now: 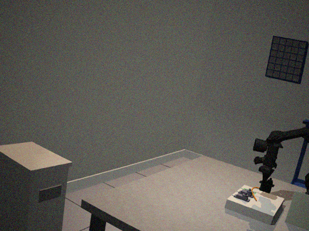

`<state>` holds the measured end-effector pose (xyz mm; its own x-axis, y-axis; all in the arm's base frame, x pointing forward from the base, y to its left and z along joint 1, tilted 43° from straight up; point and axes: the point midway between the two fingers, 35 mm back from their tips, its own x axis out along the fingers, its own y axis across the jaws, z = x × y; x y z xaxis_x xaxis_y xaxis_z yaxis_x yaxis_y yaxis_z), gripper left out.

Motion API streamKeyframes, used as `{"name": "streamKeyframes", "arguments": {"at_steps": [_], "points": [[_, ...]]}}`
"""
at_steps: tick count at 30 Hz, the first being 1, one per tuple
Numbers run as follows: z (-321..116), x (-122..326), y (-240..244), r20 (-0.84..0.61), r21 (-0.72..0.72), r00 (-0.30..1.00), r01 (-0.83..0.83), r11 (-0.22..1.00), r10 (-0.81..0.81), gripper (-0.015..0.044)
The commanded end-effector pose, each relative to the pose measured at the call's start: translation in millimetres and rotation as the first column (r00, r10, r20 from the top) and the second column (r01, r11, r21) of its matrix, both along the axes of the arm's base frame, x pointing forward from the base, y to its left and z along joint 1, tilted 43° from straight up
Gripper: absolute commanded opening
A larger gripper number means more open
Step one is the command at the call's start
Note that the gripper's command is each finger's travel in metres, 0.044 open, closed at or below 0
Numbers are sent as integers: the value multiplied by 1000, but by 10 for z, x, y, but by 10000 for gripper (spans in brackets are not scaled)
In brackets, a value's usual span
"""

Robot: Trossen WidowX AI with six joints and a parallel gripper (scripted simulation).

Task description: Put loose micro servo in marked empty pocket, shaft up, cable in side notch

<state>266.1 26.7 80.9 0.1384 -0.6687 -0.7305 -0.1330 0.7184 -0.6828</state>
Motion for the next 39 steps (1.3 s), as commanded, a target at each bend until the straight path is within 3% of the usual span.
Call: {"name": "streamKeyframes", "arguments": {"at_steps": [1,17,39], "points": [[24,176,38,11,1,1000,-4,1000,4,0],[43,751,150,15,1,1000,-4,1000,4,0],[-97,804,16,15,1,1000,-4,1000,4,0]]}}
